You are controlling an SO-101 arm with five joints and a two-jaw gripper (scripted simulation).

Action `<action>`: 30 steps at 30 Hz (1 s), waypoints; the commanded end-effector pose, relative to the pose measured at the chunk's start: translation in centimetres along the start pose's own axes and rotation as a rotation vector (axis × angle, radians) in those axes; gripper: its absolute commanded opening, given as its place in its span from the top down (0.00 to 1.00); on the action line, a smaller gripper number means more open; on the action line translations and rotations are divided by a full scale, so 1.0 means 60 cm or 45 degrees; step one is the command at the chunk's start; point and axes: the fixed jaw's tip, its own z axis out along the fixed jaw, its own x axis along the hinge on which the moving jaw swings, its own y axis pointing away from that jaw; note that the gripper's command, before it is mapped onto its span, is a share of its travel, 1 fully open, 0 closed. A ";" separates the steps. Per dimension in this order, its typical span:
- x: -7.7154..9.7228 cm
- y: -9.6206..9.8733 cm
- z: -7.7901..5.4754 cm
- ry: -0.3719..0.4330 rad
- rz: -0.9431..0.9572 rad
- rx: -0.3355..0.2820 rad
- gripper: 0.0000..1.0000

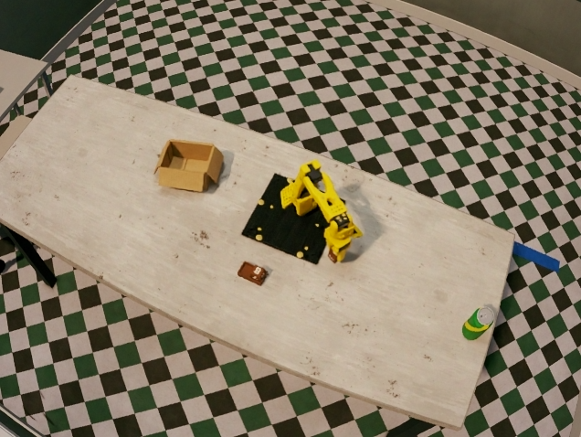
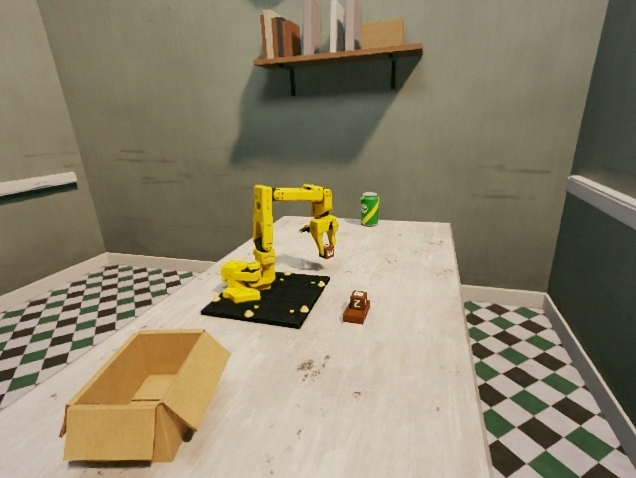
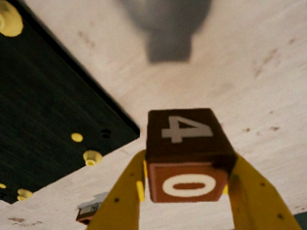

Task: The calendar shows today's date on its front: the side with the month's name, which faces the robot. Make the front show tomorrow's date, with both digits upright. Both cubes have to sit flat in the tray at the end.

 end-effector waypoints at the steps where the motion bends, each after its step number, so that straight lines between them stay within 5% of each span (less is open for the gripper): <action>1: -0.003 0.001 0.001 -0.001 -0.004 0.008 1.00; 30: -0.007 0.001 0.018 -0.003 -0.015 -0.004 1.00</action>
